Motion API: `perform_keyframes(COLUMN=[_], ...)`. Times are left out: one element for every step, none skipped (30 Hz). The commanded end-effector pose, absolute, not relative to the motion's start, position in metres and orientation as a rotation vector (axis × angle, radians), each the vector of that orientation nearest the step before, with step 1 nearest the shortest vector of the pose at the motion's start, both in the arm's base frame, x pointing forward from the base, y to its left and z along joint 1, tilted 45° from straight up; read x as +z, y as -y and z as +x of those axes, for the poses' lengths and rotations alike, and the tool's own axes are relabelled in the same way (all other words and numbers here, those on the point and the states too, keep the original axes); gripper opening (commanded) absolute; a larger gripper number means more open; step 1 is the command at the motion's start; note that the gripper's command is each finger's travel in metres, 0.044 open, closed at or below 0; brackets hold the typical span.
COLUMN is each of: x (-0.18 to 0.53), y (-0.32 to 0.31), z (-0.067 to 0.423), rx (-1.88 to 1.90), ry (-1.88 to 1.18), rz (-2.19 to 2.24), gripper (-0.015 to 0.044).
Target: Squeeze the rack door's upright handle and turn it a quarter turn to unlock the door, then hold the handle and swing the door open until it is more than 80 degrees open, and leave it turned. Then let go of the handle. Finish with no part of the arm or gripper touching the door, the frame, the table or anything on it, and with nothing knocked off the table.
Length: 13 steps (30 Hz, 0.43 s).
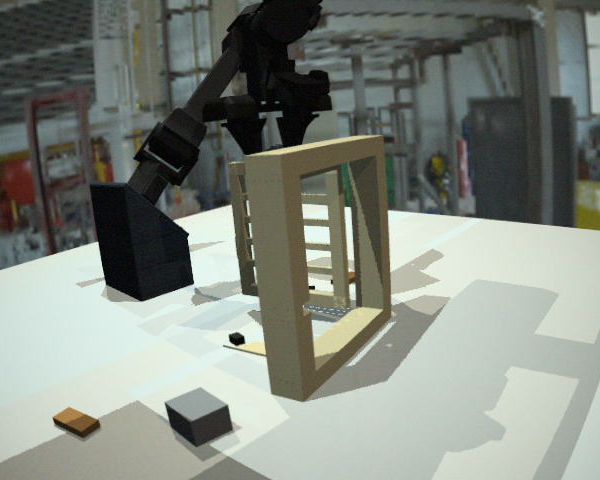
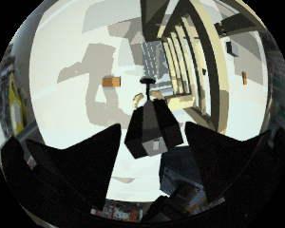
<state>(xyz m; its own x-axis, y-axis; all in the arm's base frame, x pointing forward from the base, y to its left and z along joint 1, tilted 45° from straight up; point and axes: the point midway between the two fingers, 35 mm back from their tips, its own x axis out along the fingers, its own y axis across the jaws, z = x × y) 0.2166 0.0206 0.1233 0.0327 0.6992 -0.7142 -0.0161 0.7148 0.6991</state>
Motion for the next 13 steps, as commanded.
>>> perform_keyframes(x=[0.130,0.131,0.132,0.133,0.134,0.135,0.136,0.137,0.139,0.140,0.141,0.142,0.143], y=[-0.014,-0.013,-0.012,-0.010,-0.009,-0.008,-0.007,-0.006,-0.005,-0.004,-0.003,-0.002,0.000], z=[0.218,0.218,0.218,0.218,0.218,0.218,0.218,0.218,0.217,0.217,0.217,0.217,0.217], rx=[0.595,0.593,0.591,0.589,0.588,0.586,0.584,0.582,0.580,0.579,0.577,0.575,0.573], ry=[-1.440,-1.440,-1.440,-1.439,-1.439,-1.439,-1.439,-1.438,-1.438,-1.438,-1.438,-1.437,-1.437], rz=[0.594,0.595,0.596,0.597,0.597,0.598,0.599,0.600,0.601,0.602,0.603,0.604,0.605], gripper=[0.0293,0.0293,0.0293,0.0293,0.0293,0.0293,0.0293,0.0293,0.0293,0.0293,0.0293,0.0293,0.0293])
